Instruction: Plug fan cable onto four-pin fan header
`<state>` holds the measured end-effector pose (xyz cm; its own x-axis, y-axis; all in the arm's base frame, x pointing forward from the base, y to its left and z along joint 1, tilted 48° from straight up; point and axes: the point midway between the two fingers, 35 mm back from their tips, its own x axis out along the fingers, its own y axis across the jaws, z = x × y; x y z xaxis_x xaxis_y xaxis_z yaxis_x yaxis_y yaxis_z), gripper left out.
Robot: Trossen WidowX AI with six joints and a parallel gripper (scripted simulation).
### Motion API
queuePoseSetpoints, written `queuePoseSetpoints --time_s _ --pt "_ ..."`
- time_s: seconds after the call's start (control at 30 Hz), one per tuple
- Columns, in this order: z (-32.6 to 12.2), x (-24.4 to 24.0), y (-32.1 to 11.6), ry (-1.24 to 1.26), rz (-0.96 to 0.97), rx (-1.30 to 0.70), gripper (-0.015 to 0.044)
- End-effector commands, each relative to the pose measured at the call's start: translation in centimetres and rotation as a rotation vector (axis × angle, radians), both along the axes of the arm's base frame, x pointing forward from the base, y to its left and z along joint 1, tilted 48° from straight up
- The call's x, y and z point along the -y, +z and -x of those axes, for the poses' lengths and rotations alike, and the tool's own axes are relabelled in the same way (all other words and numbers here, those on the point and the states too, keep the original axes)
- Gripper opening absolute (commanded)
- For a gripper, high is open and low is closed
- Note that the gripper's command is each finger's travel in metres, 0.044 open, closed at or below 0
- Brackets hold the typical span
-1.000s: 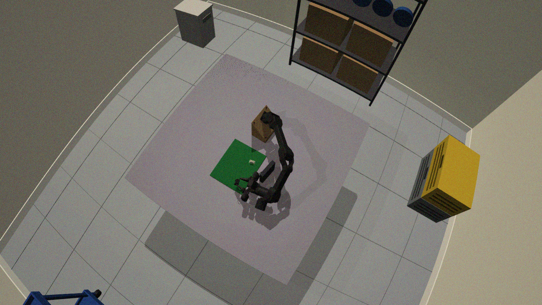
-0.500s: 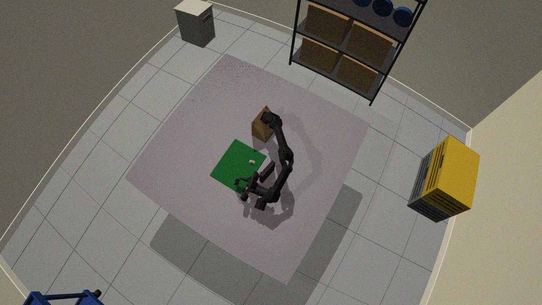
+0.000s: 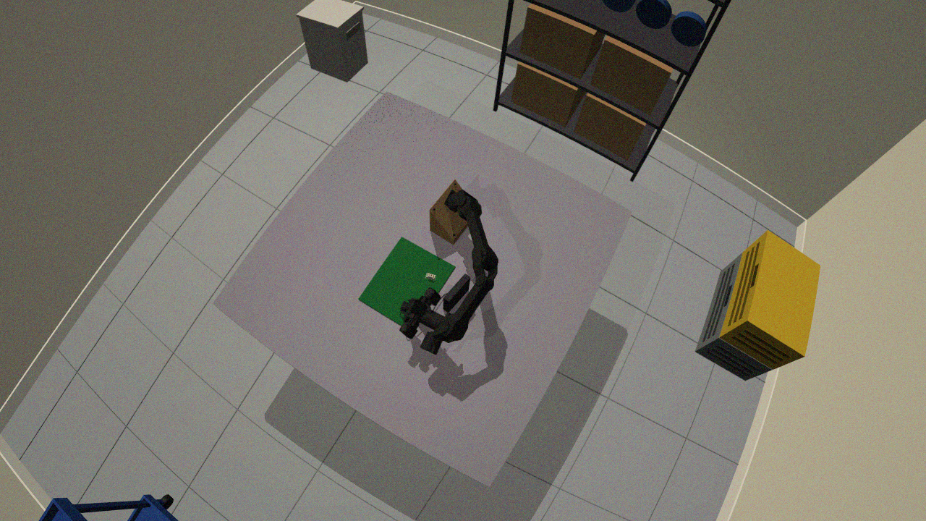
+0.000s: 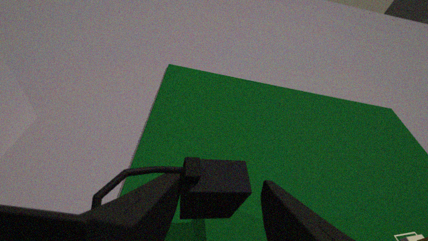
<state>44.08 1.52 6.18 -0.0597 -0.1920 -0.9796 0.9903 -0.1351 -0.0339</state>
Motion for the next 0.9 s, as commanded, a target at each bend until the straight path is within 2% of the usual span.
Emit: queuePoseSetpoints --time_s 0.0,0.43,0.87 --pt "0.1 0.4 -0.3 -0.001 -0.096 -0.009 0.0205" --pt "0.2 1.0 -0.7 0.012 -0.445 0.011 0.0205" --pt "-0.2 2.1 0.6 0.035 -0.778 0.131 0.0205"
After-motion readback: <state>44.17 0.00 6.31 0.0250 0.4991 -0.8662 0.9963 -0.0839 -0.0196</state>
